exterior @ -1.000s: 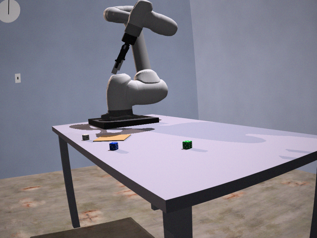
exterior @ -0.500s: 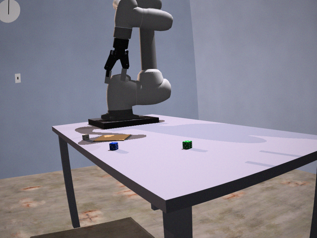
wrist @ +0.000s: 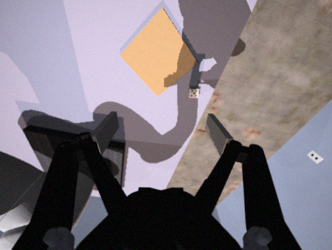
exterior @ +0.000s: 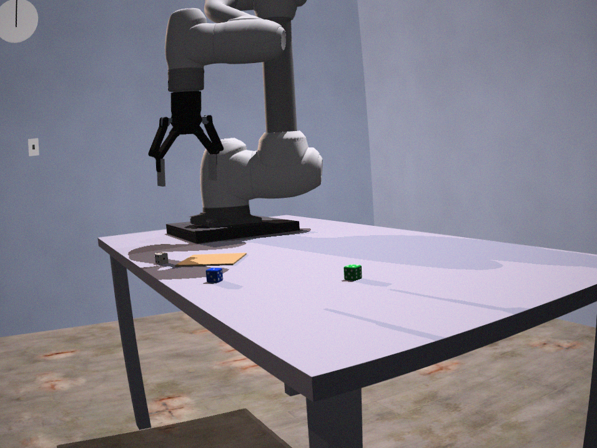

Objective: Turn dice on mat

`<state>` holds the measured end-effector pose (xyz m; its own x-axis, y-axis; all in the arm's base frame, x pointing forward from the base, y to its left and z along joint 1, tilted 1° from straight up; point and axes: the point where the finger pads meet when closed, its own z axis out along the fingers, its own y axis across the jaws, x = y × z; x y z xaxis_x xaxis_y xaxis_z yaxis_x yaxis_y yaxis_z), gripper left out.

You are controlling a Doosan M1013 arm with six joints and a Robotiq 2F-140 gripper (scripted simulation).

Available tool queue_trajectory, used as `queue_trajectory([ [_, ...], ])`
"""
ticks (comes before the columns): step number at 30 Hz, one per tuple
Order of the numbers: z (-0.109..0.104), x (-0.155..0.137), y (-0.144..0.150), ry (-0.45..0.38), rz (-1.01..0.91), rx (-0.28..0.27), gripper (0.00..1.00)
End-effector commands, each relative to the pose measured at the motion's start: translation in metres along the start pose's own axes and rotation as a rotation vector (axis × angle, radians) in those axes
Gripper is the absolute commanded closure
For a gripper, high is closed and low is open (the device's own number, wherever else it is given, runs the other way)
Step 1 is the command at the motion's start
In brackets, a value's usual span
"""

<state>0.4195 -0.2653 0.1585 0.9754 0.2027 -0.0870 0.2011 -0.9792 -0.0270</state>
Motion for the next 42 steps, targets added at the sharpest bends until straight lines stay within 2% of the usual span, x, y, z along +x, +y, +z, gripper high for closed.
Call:
queue_trajectory([
  [1, 0.017, 0.012, 0.04, 0.045, 0.106, 0.003, 0.0],
  [3, 0.028, 0.016, 0.069, 0.075, 0.184, 0.003, 0.0],
  [6, 0.033, 0.017, 0.081, 0.087, 0.218, 0.003, 0.0],
  [25, 0.038, 0.018, 0.084, 0.089, 0.224, 0.002, 0.0],
  [29, 0.055, 0.019, 0.084, 0.089, 0.224, 0.002, 0.0],
  [38, 0.112, 0.024, 0.084, 0.089, 0.224, 0.002, 0.0],
  [42, 0.119, 0.025, 0.084, 0.089, 0.224, 0.002, 0.0],
])
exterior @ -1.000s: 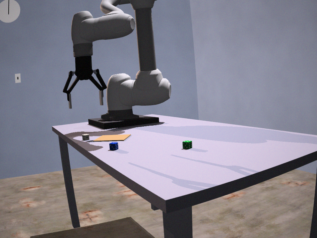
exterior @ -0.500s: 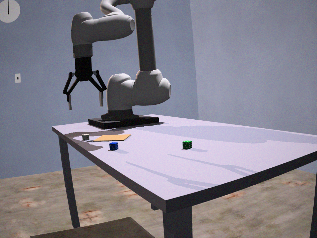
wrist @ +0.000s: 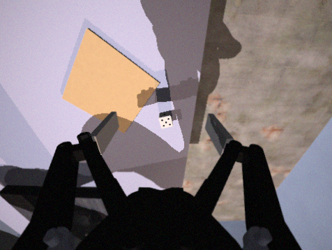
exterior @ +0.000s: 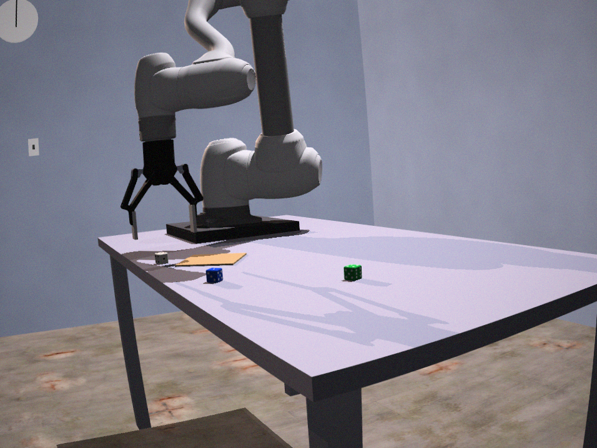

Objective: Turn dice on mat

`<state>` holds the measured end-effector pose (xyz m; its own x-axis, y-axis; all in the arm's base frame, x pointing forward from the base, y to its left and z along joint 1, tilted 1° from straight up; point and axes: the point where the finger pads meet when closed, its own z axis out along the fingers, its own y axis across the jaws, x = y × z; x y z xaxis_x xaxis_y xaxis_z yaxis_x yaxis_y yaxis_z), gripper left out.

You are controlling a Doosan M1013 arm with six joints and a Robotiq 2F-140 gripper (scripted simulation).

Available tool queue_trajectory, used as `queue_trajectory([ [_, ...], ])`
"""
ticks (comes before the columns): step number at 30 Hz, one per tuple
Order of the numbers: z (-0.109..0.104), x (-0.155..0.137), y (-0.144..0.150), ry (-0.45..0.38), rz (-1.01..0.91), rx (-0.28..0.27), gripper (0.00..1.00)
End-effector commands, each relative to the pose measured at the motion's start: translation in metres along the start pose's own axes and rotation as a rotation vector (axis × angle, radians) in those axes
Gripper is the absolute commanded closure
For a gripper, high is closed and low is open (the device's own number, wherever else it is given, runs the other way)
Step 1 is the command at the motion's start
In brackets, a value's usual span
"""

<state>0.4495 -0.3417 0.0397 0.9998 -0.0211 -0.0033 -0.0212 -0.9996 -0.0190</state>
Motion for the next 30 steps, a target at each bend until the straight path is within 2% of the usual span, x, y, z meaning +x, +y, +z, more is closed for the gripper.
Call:
queue_trajectory([
  [1, 0.0064, 0.0005, 0.0003, 0.001, 0.0, 0.0, 0.0],
  [30, 0.0093, 0.0005, 0.0003, 0.001, 0.0, 0.0, 0.0],
])
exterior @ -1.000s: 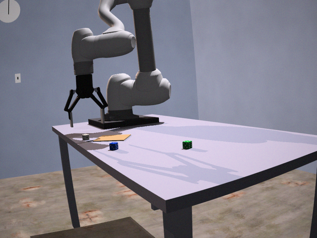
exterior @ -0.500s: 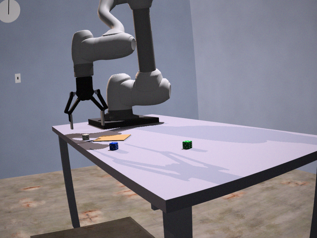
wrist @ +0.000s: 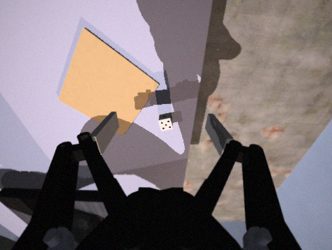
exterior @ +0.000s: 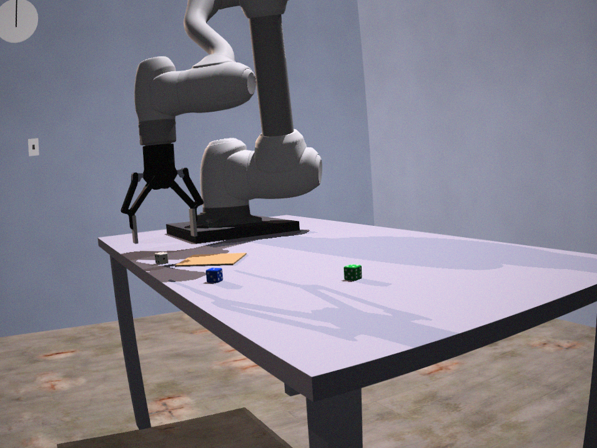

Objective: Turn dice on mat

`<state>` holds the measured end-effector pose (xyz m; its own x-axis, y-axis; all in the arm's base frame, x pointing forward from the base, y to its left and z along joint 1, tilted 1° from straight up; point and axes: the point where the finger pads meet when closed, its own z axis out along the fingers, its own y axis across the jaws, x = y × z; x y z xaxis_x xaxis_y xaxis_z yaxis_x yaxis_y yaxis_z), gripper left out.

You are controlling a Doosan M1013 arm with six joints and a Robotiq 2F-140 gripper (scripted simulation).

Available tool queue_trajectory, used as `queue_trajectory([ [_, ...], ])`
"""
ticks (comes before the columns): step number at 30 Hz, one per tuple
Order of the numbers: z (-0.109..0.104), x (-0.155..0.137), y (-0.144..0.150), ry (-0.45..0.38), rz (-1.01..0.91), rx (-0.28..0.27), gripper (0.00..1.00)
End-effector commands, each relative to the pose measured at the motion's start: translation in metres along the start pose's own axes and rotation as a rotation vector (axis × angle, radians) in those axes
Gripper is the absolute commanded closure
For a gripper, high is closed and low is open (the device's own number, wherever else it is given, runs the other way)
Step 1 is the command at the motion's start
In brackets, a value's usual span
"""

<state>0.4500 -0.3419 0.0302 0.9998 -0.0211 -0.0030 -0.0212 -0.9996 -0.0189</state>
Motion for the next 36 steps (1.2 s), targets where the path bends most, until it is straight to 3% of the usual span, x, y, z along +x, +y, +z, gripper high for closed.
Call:
queue_trajectory([
  [1, 0.0, 0.0, 0.0, 0.0, 0.0, 0.0, 0.0],
  [23, 0.0, 0.007, -0.001, 0.0, 0.0, 0.0, 0.0],
  [30, 0.0, 0.035, -0.004, 0.0, 0.0, 0.0, 0.0],
  [36, 0.0, 0.08, -0.009, 0.0, 0.0, 0.0, 0.0],
])
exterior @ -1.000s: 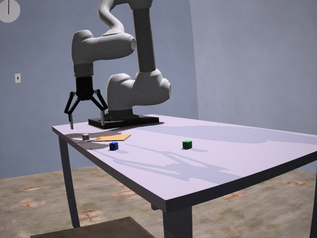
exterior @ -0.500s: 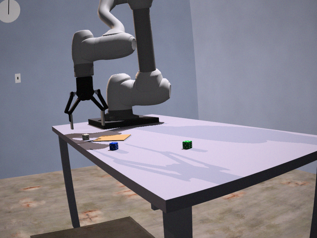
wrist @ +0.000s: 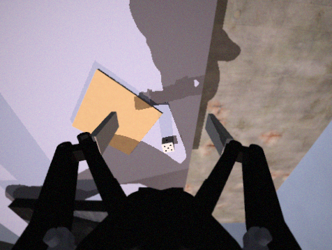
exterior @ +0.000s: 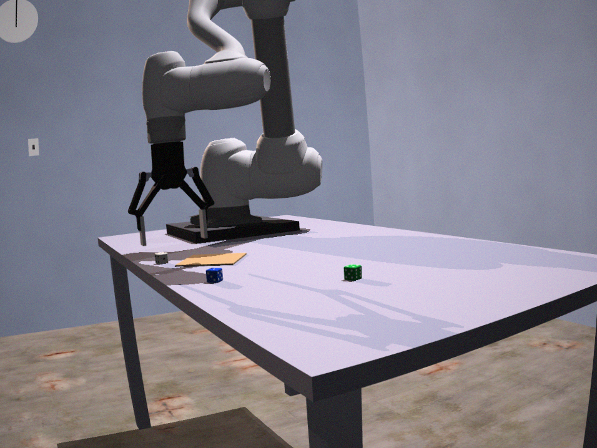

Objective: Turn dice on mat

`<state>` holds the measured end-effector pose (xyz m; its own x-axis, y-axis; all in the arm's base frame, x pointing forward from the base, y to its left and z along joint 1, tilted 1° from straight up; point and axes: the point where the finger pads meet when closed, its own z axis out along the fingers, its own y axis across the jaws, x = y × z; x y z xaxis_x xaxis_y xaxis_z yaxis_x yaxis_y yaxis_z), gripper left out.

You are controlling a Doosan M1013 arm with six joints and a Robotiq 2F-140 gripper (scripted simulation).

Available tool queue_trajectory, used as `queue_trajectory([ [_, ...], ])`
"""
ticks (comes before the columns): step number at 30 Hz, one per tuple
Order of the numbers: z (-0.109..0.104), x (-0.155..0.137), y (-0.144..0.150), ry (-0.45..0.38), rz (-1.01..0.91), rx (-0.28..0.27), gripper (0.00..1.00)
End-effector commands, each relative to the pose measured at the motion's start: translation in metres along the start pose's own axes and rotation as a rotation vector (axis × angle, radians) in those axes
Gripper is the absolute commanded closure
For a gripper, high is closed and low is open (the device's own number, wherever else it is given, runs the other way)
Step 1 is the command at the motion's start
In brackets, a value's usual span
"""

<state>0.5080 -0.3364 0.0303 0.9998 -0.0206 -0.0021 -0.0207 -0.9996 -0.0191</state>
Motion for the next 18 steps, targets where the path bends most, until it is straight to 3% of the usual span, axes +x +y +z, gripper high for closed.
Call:
queue_trajectory([
  [1, 0.0, 0.022, -0.002, -0.001, 0.0, 0.0, 0.0],
  [18, 0.0, 0.161, -0.017, -0.001, 0.0, 0.0, 0.0],
])
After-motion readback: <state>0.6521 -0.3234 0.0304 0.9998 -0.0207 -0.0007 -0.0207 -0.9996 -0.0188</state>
